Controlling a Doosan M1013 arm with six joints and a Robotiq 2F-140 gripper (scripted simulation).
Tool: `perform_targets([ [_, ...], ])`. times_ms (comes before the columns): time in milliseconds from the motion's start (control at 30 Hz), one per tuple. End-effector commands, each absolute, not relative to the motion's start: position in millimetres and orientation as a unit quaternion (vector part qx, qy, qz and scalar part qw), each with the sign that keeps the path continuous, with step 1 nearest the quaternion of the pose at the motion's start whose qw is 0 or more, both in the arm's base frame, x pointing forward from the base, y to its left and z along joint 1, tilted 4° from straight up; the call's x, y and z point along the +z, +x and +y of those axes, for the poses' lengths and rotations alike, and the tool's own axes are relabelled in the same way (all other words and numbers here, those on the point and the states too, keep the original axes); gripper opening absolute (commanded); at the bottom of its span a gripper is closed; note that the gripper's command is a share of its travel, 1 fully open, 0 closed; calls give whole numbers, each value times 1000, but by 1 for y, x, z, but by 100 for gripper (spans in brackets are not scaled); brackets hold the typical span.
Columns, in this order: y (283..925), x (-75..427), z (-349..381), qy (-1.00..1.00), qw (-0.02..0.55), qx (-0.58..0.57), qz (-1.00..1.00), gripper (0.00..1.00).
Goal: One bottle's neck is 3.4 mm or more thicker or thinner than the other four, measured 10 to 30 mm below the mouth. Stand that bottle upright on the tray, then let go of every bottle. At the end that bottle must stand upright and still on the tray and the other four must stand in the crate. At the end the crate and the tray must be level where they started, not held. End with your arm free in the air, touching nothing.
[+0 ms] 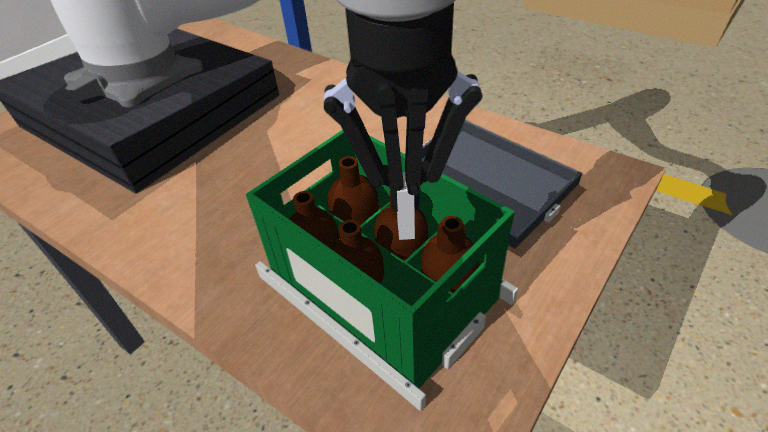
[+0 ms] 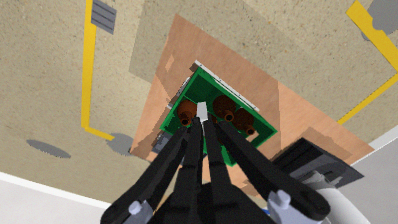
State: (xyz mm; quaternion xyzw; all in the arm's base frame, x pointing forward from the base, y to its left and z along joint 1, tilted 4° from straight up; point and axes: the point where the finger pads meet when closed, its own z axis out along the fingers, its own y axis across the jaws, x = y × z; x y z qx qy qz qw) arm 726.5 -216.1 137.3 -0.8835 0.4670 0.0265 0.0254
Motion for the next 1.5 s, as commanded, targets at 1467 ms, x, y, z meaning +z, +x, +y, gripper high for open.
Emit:
perform_targets([
  [1467,740,143,-133,-883,25,26,467,38],
])
